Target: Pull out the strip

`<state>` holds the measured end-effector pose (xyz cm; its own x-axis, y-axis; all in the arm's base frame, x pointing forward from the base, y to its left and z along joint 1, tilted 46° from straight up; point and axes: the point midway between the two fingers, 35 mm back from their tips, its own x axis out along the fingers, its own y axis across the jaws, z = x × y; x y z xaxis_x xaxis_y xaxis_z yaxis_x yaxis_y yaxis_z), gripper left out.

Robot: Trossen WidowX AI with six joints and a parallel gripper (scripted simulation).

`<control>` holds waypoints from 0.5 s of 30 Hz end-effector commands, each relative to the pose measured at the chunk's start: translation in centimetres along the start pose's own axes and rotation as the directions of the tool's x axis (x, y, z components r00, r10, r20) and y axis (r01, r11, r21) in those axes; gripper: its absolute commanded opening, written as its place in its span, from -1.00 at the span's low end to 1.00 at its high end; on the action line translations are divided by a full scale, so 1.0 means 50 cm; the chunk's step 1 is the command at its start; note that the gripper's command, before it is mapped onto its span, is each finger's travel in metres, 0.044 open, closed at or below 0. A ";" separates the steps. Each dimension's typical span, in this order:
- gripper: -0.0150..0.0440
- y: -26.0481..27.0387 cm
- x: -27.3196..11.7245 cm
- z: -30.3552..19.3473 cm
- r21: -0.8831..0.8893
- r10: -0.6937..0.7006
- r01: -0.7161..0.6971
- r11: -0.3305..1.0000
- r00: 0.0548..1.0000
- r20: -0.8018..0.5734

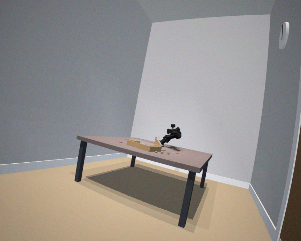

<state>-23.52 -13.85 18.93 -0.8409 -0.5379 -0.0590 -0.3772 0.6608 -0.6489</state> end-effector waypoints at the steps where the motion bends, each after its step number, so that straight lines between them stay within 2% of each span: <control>1: 0.86 -0.004 0.001 0.004 0.009 -0.006 0.006 1.000 1.000 0.010; 4: 0.86 -0.055 0.009 0.060 0.142 -0.097 0.075 0.987 0.984 0.151; 7: 0.86 -0.123 0.004 0.135 0.311 -0.207 0.101 0.945 0.922 0.329; 11: 0.86 -0.208 -0.033 0.233 0.486 -0.331 0.034 0.874 0.774 0.540; 15: 0.86 -0.282 -0.101 0.322 0.564 -0.419 -0.093 0.821 0.573 0.705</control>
<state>-12.46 -26.49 16.58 -0.2675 -0.9298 -0.2529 -0.1477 0.2989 -0.9428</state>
